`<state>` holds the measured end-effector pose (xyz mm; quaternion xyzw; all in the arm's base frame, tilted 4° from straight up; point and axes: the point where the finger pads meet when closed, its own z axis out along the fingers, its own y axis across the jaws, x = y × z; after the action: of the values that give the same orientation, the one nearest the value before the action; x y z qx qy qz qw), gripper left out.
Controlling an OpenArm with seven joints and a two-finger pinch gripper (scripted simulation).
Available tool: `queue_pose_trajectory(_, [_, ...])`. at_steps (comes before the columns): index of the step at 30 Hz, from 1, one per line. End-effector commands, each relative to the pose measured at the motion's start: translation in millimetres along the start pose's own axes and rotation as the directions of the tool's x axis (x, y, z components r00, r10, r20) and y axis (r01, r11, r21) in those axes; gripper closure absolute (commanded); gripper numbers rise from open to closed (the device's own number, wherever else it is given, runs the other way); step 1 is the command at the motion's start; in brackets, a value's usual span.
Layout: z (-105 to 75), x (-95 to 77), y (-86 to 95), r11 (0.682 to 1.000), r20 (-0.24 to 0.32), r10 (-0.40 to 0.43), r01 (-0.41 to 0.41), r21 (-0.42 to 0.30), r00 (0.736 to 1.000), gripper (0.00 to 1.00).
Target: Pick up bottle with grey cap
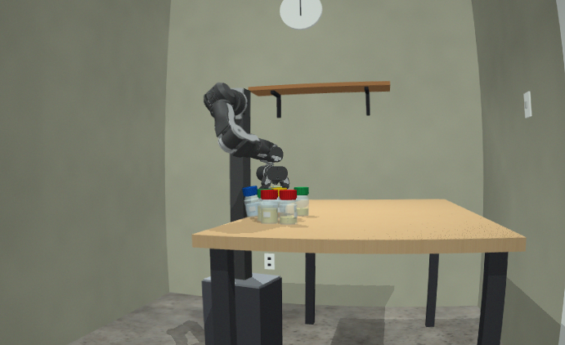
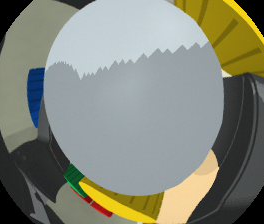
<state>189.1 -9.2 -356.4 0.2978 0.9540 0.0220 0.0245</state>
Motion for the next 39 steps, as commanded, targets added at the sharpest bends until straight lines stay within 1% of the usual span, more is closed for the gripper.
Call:
queue_pose_trajectory(1, [0.6,5.7,-2.8,1.000,-0.007,-0.003,0.003,0.010,1.000,0.55])
queue_pose_trajectory(8, [2.7,19.3,-9.4,0.999,-0.011,-0.004,0.004,0.032,1.000,0.55])
queue_pose_trajectory(15, [2.7,19.3,-9.4,0.999,-0.011,-0.004,0.004,0.032,1.000,0.55])
queue_pose_trajectory(16, [1.3,16.7,-5.7,1.000,-0.002,-0.001,0.001,0.015,1.000,0.55])
queue_pose_trajectory(25, [1.7,20.3,-8.1,1.000,-0.007,-0.003,0.003,0.024,1.000,0.55])
queue_pose_trajectory(32, [1.7,20.3,-8.1,1.000,-0.007,-0.003,0.003,0.024,1.000,0.55])
queue_pose_trajectory(33, [0.9,16.8,-5.6,1.000,0.000,0.001,-0.001,0.014,1.000,0.55])
queue_pose_trajectory(39, [0.9,19.2,-6.2,1.000,-0.004,-0.003,0.003,0.016,1.000,0.55])
